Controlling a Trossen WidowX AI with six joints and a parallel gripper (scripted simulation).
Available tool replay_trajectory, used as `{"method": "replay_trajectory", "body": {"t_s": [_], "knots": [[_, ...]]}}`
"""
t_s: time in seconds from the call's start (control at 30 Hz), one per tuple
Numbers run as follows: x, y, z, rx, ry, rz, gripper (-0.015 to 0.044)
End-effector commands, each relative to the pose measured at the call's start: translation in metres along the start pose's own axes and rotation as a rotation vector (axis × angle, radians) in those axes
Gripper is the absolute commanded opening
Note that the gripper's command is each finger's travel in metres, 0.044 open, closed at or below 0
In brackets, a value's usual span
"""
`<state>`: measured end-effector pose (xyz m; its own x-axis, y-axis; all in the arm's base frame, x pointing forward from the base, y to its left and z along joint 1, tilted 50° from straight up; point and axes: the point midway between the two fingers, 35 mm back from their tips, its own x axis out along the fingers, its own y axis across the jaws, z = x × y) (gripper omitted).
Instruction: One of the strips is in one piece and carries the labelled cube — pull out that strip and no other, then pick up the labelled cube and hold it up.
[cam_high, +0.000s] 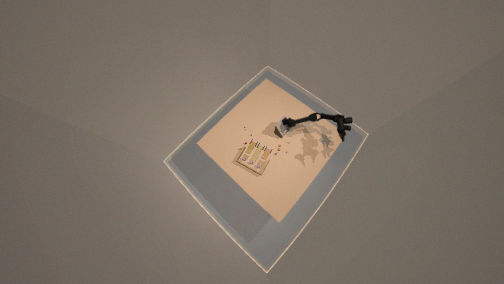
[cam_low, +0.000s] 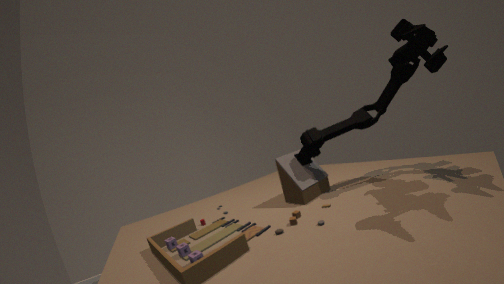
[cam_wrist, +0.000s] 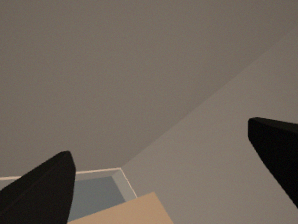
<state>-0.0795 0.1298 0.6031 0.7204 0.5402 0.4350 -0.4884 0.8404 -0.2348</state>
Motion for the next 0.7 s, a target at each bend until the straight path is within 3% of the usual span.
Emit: {"method": "replay_trajectory", "body": {"t_s": [0.0,0.33,0.67], "knots": [[0.001,-0.001,-0.001,0.002,0.002,-0.001,0.0400],[0.074,-0.091,-0.058,0.137,0.130,-0.074,0.0400],[0.137,-0.198,-0.182,0.308,0.299,-0.122,0.0400]]}}
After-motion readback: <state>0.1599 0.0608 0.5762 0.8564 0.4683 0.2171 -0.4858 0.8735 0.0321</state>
